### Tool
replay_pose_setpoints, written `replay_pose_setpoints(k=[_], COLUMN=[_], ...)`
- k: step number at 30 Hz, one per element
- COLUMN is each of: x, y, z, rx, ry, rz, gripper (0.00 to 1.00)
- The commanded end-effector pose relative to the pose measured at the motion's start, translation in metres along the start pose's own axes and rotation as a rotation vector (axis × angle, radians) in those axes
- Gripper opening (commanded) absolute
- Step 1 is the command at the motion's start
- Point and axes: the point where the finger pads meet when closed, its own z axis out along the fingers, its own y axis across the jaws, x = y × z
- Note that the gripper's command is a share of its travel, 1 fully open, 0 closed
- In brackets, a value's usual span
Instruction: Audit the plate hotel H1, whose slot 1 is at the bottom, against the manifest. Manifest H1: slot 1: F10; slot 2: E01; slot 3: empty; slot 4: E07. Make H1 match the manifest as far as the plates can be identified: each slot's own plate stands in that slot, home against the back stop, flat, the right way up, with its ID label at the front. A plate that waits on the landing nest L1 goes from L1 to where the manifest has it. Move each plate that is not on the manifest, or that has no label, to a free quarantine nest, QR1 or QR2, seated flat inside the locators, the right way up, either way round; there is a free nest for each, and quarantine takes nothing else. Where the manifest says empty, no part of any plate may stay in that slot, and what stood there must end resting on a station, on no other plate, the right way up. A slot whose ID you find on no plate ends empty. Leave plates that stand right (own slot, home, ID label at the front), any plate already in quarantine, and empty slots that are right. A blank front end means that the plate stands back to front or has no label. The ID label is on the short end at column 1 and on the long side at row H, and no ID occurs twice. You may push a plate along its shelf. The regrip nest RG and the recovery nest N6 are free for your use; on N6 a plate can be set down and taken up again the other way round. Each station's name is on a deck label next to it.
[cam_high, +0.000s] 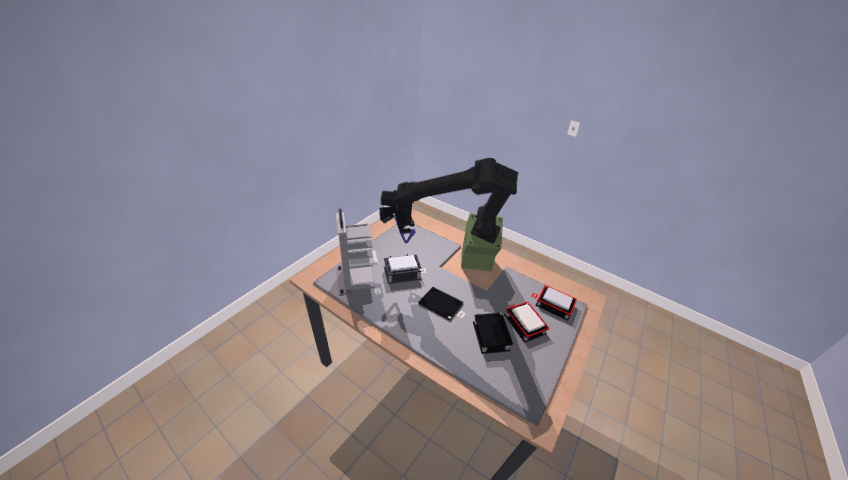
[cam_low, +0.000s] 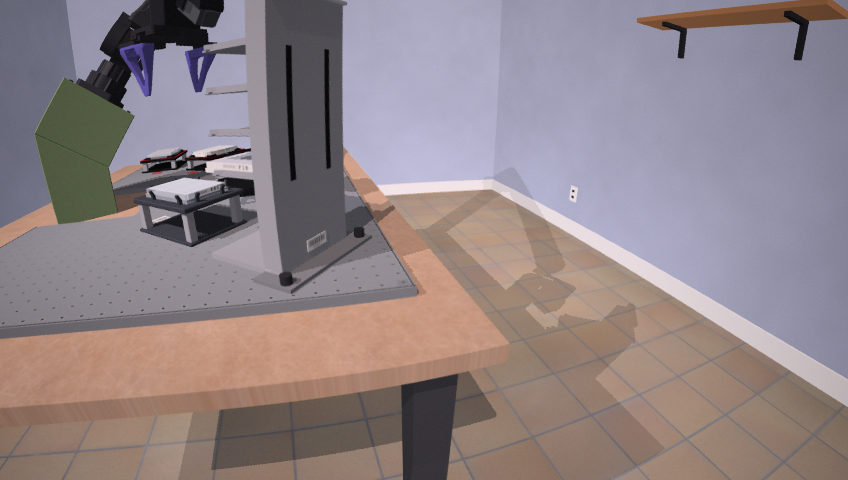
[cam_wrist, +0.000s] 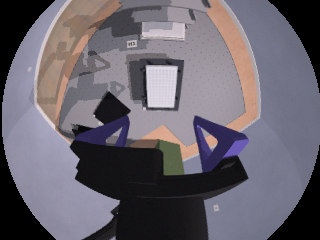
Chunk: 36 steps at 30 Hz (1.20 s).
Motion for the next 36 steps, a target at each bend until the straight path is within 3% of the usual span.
replay_pose_setpoints(k=[1, 29, 36], x=[-0.002, 0.0, -0.014], y=[0.0, 0.001, -0.006], z=[0.01, 0.097, 0.079], rx=[-0.004, -0.002, 0.014], ry=[0.001, 0.004, -0.05], rz=[0.024, 0.025, 0.025], gripper=[1.0, 1.0, 1.0])
